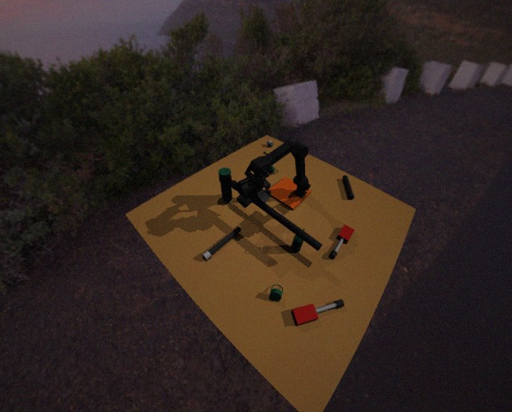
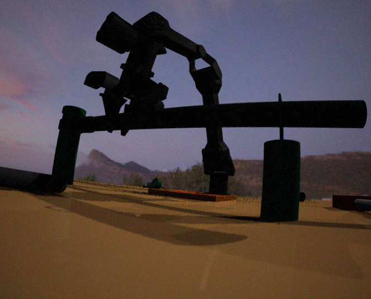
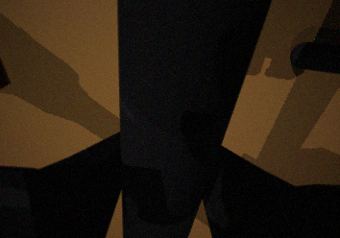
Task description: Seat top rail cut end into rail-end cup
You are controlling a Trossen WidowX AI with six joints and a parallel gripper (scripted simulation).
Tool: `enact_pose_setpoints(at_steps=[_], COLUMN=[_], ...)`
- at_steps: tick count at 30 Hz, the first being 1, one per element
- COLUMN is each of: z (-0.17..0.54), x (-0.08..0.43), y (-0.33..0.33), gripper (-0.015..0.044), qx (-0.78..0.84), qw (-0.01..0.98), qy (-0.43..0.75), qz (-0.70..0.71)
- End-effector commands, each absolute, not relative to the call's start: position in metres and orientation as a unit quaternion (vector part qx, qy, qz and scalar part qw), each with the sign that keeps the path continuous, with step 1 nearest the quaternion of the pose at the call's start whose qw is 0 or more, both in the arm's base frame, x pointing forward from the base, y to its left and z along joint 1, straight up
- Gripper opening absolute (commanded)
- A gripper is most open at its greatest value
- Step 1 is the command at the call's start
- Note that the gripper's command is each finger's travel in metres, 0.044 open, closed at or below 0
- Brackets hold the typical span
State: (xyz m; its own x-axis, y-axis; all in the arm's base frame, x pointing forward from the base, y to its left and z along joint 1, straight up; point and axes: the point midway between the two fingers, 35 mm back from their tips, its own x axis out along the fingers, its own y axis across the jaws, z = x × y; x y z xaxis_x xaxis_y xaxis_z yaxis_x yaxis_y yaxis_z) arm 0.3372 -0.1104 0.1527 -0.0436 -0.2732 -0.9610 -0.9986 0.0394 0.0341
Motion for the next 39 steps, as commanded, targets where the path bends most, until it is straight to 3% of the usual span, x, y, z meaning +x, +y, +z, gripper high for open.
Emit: enact_pose_setpoints(at_steps=[1, 6, 23, 39], z=[0.153, 0.153, 0.17, 0.225], x=[0.337, 0.337, 0.339, 0.334], y=[-0.11, -0.11, -0.091, -0.059], gripper=[0.0, 0.0, 0.044, 0.044], qx=[-0.547, -0.547, -0.546, -0.579], qw=[0.425, 0.425, 0.426, 0.435], qy=[0.582, 0.582, 0.582, 0.553], qz=[0.426, 0.426, 0.427, 0.411])
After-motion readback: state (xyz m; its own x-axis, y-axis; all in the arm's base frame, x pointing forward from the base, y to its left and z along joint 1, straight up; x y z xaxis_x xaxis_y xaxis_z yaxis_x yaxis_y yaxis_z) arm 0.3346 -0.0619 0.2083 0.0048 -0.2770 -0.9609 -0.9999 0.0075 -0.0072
